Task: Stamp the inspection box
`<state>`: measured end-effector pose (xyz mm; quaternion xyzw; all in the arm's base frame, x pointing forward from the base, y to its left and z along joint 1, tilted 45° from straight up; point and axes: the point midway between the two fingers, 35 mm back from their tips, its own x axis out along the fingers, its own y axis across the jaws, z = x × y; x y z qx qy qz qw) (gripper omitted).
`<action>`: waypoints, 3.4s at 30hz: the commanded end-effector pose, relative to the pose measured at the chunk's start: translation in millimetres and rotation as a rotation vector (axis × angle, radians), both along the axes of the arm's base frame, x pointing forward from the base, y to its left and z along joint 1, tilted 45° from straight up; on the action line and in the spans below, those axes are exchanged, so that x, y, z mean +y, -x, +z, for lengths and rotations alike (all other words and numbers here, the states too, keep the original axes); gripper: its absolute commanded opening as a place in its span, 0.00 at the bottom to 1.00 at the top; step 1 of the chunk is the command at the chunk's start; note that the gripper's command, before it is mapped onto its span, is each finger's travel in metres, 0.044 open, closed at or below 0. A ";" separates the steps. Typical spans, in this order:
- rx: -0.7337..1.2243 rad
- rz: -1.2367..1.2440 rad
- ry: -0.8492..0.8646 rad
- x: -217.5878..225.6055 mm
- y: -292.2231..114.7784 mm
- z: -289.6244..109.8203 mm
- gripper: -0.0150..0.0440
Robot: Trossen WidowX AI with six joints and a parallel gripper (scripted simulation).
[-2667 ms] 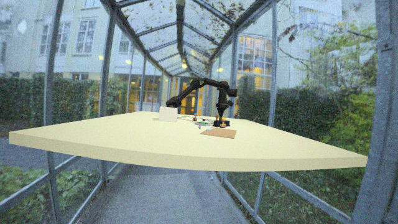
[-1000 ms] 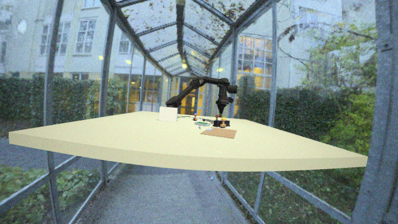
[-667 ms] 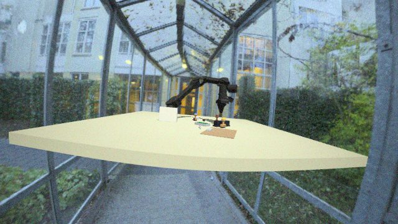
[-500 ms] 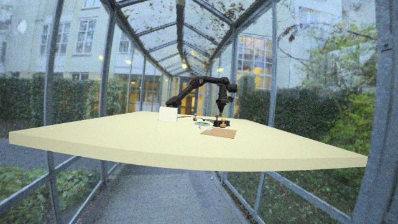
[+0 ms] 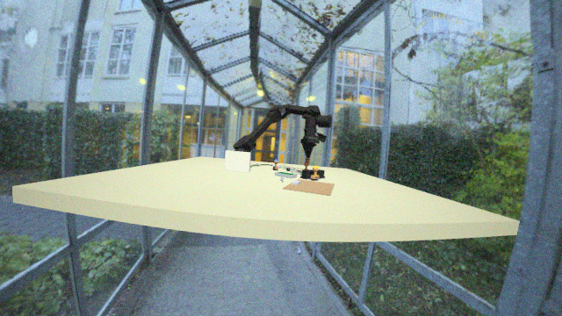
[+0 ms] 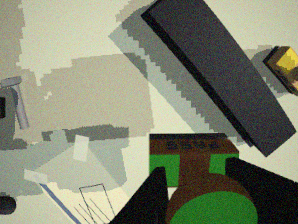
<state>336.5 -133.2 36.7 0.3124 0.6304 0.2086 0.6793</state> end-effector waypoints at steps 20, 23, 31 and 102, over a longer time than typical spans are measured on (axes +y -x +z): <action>0.000 0.006 -0.002 -20.2 113.2 -40.7 0.25; 0.000 0.006 -0.002 -20.2 113.2 -40.7 0.25; 0.001 0.005 -0.002 -17.4 112.3 -44.0 0.25; 0.001 0.003 -0.002 15.2 106.8 -77.3 0.25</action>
